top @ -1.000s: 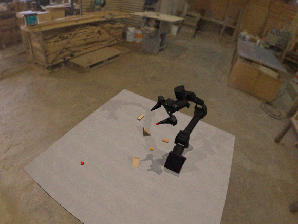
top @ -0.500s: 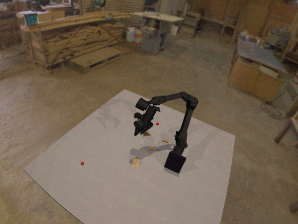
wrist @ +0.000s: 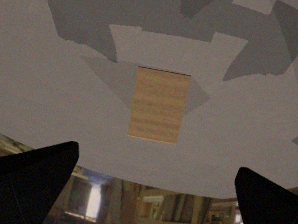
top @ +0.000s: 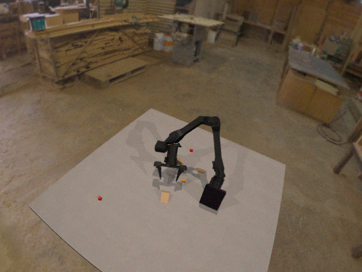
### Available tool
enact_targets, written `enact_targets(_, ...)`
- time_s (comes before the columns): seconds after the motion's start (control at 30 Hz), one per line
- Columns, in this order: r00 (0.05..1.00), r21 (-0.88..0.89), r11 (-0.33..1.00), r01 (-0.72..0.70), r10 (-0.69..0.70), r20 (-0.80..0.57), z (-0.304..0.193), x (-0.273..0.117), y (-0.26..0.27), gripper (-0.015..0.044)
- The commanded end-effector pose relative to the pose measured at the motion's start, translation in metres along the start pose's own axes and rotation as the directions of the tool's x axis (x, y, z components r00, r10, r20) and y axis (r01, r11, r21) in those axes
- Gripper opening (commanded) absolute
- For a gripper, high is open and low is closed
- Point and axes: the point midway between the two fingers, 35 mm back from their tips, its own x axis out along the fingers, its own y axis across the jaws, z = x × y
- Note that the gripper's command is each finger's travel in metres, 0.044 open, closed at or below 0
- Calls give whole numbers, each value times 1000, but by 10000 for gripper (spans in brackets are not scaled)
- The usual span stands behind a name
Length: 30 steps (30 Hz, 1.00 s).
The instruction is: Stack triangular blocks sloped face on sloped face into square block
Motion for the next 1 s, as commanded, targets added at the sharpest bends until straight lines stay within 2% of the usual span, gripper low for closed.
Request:
enact_targets(0.0,1000,25,1000,-5,5,-11,-1,0,3,440)
enact_targets(0.1,1000,21,1000,-6,6,-9,0,13,5,440)
enact_targets(0.43,1000,24,1000,-3,3,-11,3,95,3,440)
enact_targets(0.93,1000,25,1000,-3,3,-11,2,97,4,440)
enact_targets(0.97,1000,27,1000,-6,6,-12,2,95,4,414)
